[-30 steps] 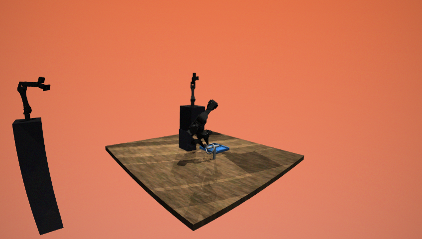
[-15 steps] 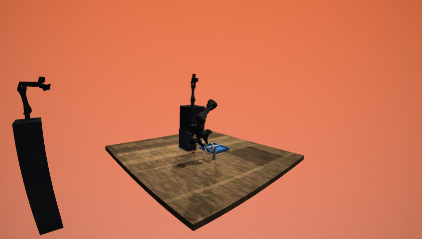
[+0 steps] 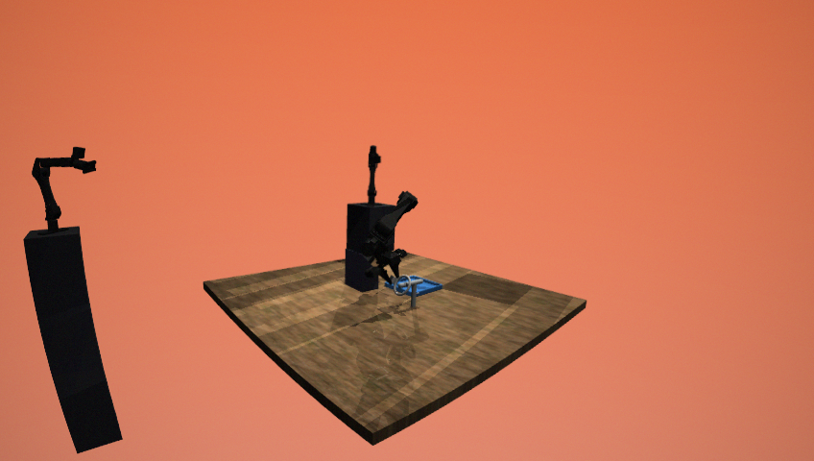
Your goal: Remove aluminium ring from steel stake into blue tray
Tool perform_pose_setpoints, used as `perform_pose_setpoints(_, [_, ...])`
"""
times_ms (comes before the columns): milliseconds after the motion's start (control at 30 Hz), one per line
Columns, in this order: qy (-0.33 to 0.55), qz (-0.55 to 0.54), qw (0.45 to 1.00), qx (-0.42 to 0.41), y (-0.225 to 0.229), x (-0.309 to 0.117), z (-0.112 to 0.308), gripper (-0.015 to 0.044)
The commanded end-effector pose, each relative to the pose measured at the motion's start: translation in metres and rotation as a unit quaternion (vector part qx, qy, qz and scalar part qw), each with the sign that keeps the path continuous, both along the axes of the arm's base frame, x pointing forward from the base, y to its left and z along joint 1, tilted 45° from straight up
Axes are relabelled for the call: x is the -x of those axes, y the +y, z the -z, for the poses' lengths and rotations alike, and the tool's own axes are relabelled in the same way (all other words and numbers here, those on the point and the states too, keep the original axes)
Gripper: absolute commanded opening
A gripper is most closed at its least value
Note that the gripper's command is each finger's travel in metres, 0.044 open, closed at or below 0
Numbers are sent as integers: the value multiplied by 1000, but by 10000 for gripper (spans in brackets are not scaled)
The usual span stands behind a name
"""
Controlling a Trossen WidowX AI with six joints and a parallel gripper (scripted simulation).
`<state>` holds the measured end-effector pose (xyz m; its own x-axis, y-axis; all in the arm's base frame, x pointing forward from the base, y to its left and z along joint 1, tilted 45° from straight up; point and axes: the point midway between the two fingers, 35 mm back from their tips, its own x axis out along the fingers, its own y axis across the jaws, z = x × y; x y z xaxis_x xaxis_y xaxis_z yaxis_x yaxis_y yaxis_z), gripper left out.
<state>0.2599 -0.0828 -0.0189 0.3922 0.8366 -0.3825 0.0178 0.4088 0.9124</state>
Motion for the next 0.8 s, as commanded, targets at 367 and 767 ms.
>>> perform_pose_setpoints(367, [-1, 0, 1000, 1, -8, 0, 7, 0])
perform_pose_setpoints(767, [-1, 0, 1000, 2, -14, 1, 12, 0])
